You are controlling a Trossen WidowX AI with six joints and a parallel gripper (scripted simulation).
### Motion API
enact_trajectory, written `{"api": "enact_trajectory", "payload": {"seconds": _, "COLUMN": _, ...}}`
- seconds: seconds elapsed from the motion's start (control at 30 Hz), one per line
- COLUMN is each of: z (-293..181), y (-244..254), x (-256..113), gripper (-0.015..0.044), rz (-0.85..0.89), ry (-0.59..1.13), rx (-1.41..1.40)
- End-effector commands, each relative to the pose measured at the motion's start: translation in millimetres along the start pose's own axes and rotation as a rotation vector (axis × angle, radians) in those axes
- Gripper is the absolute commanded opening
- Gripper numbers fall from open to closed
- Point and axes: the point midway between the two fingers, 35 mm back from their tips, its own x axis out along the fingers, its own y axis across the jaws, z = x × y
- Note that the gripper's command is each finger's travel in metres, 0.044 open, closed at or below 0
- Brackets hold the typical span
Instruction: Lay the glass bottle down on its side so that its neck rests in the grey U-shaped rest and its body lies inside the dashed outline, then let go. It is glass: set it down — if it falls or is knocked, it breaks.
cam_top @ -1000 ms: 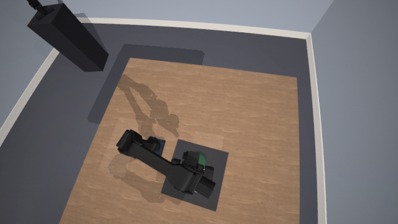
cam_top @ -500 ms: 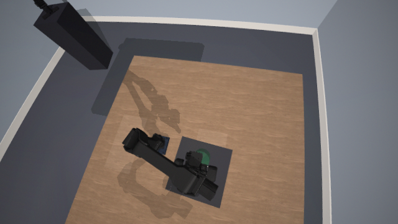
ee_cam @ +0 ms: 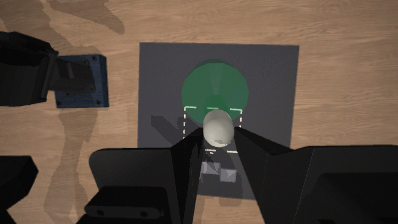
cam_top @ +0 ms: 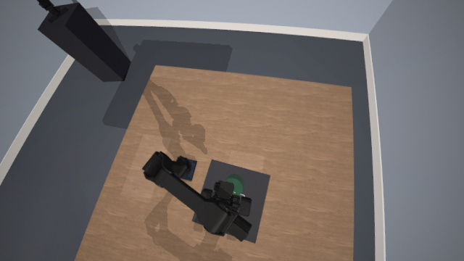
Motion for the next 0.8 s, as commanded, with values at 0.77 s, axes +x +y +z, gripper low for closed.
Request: {"api": "enact_trajectory", "payload": {"seconds": 0.77, "z": -28.1, "y": 2.3, "x": -1.5, "gripper": 0.0106, "rz": -0.005, "ry": -0.042, "rx": -0.009}}
